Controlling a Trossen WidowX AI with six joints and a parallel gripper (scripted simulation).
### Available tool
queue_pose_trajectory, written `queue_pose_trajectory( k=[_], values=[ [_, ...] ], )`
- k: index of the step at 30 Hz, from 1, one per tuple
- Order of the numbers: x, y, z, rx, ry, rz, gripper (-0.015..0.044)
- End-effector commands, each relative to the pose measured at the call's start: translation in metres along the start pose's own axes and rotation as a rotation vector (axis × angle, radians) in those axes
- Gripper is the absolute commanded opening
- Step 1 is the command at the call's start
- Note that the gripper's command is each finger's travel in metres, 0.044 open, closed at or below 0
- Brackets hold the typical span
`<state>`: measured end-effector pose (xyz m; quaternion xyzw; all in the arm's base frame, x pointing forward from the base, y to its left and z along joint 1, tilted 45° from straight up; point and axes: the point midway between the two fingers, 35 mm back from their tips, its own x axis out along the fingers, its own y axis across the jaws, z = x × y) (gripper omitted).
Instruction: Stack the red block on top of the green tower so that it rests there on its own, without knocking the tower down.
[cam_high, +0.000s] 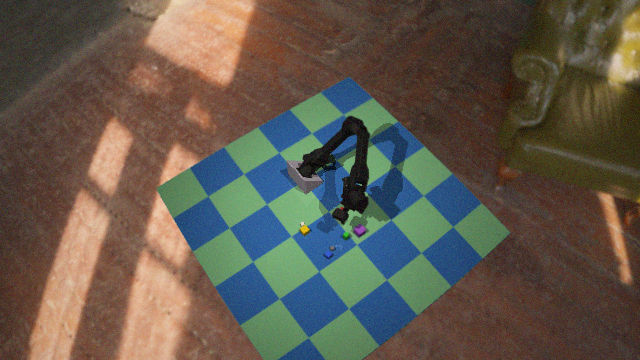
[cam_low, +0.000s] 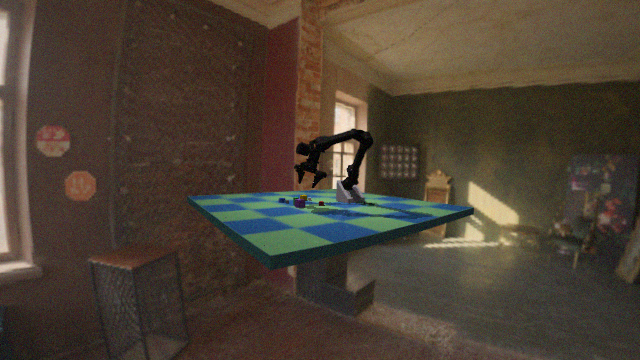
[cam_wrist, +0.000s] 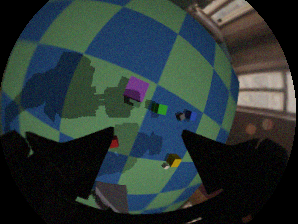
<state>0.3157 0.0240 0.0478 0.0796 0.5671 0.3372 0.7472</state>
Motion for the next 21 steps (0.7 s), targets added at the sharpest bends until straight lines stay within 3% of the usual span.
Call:
queue_pose_trajectory(
  k=[1, 4, 13, 21],
  values=[
    [0.012, 0.032, -0.037, -0.095, 0.085, 0.136, 0.044],
    [0.016, 0.051, -0.058, -0.149, 0.125, 0.22, 0.044],
    [0.015, 0.056, -0.065, -0.152, 0.128, 0.226, 0.044],
    [0.048, 0.067, -0.069, -0.152, 0.127, 0.227, 0.044]
  ],
)
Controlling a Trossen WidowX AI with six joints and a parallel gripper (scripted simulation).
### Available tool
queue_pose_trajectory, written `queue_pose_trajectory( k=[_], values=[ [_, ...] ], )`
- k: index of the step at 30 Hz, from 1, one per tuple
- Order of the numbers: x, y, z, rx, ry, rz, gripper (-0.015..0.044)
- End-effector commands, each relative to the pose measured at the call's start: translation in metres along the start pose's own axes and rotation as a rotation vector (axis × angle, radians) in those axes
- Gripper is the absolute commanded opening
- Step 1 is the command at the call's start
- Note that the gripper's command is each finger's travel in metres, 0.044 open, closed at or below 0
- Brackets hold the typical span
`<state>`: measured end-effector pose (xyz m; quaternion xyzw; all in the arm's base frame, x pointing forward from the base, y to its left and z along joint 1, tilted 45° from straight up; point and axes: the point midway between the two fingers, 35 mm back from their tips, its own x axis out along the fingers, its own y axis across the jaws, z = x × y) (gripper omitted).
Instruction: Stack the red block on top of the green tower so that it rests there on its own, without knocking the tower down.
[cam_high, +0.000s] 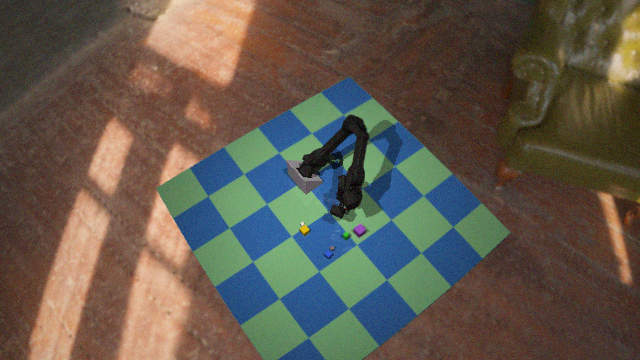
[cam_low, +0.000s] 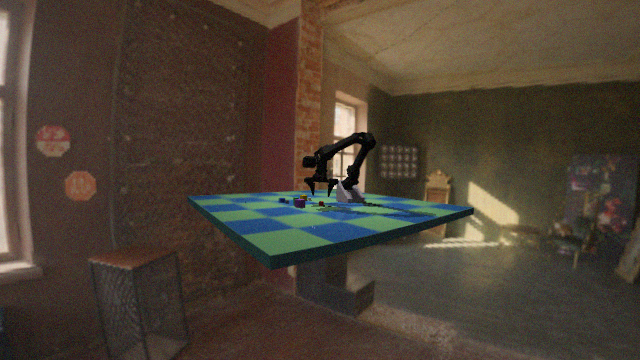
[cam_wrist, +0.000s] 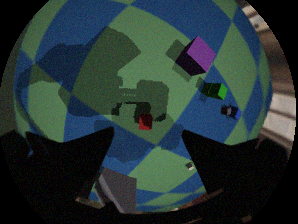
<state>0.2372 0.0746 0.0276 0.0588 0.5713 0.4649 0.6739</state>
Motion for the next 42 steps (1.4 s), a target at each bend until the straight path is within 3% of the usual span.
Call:
queue_pose_trajectory(
  k=[1, 40, 42],
  values=[
    [0.015, 0.004, -0.002, 0.009, 0.001, 0.011, 0.044],
    [0.045, 0.004, -0.002, 0.009, 0.001, 0.012, 0.044],
    [0.045, 0.004, -0.002, 0.009, 0.001, 0.012, 0.0387]
  ],
)
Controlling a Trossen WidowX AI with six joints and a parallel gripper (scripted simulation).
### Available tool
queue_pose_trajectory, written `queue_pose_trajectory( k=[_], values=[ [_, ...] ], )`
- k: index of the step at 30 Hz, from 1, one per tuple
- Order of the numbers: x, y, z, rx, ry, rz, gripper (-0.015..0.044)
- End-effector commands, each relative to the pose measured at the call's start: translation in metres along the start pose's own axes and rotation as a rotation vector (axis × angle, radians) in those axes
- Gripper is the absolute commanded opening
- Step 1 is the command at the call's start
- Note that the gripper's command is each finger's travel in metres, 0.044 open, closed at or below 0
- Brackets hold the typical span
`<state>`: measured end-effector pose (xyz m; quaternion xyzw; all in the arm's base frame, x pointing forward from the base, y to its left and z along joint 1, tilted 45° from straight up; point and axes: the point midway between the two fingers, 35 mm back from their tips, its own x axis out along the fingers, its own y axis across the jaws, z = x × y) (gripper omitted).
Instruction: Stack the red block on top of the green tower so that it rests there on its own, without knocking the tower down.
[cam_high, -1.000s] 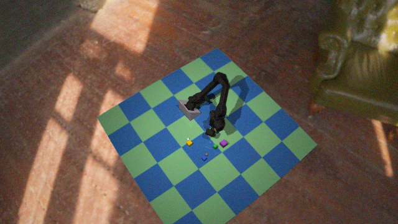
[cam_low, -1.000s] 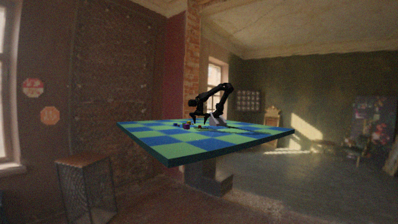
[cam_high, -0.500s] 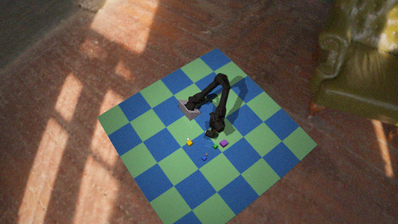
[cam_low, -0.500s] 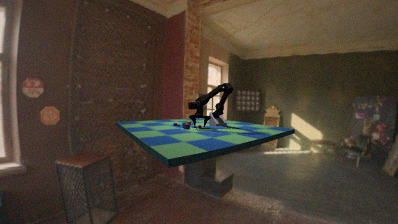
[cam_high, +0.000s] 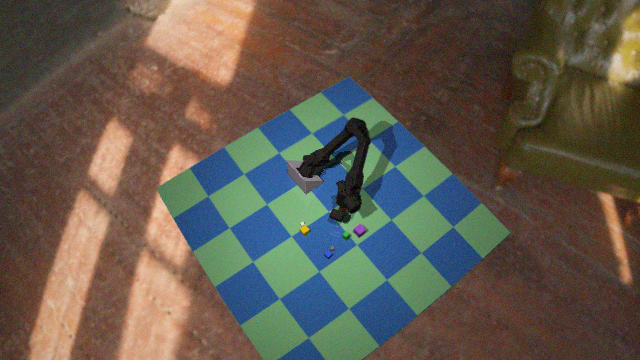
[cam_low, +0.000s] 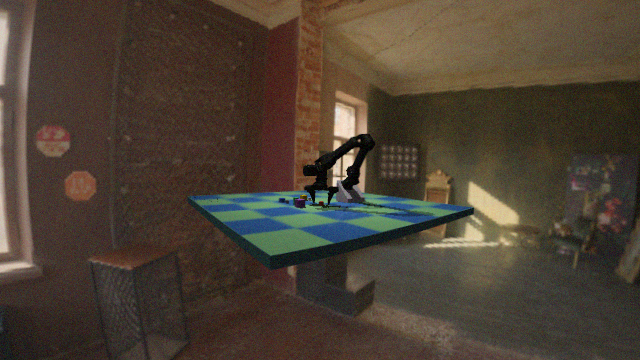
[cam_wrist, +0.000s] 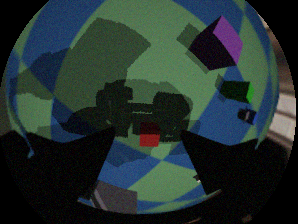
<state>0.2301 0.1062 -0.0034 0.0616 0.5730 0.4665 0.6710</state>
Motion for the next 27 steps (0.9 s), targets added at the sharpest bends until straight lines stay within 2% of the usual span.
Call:
queue_pose_trajectory(
  k=[1, 12, 19, 20, 27],
  values=[
    [0.0, 0.001, 0.0, 0.005, -0.003, 0.005, 0.0361],
    [0.0, 0.001, 0.0, 0.005, -0.003, 0.005, 0.0072],
    [0.0, 0.001, 0.0, 0.005, -0.003, 0.005, 0.0026],
    [-0.001, 0.001, 0.0, 0.005, -0.003, 0.004, 0.0],
    [-0.024, -0.001, 0.0, 0.006, -0.002, 0.003, 0.0]
  ],
)
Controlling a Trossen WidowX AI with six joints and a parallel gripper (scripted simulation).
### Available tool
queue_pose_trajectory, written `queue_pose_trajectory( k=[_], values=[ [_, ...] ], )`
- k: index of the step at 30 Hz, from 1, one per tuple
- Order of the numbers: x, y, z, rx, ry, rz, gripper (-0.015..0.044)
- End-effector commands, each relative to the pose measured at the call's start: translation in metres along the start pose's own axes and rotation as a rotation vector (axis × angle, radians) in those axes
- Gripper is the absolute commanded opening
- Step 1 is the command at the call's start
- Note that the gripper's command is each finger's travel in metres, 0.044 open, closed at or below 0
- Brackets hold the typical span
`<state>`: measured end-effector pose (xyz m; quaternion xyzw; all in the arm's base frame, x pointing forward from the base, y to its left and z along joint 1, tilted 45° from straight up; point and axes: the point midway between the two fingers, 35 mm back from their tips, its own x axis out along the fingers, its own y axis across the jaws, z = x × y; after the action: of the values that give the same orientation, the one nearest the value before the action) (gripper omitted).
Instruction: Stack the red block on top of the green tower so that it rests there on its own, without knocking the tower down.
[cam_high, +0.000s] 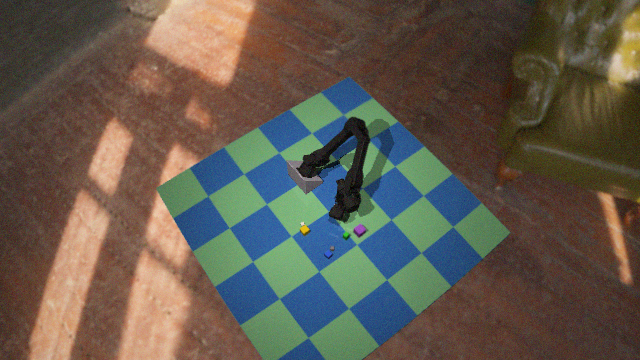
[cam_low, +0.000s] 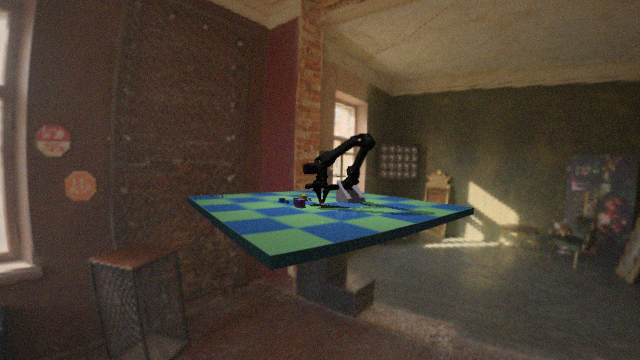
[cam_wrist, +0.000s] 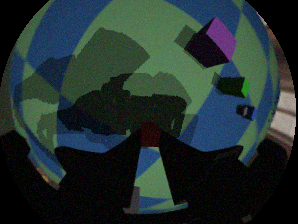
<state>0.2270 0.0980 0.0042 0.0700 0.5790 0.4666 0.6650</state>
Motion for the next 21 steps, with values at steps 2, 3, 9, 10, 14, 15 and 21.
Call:
queue_pose_trajectory(
  k=[2, 3, 9, 10, 14, 15, 21],
  values=[
    [-0.023, -0.002, 0.004, -0.012, -0.009, -0.012, 0.0],
    [-0.027, -0.002, 0.004, -0.012, -0.009, -0.012, 0.0],
    [-0.053, -0.002, 0.003, -0.012, -0.008, -0.013, 0.0],
    [-0.058, -0.002, 0.003, -0.012, -0.008, -0.013, 0.0],
    [-0.075, -0.002, 0.003, -0.012, -0.007, -0.014, 0.0],
    [-0.079, -0.002, 0.003, -0.011, -0.007, -0.014, 0.0],
    [-0.105, -0.002, 0.003, -0.011, -0.007, -0.014, 0.0]
  ],
)
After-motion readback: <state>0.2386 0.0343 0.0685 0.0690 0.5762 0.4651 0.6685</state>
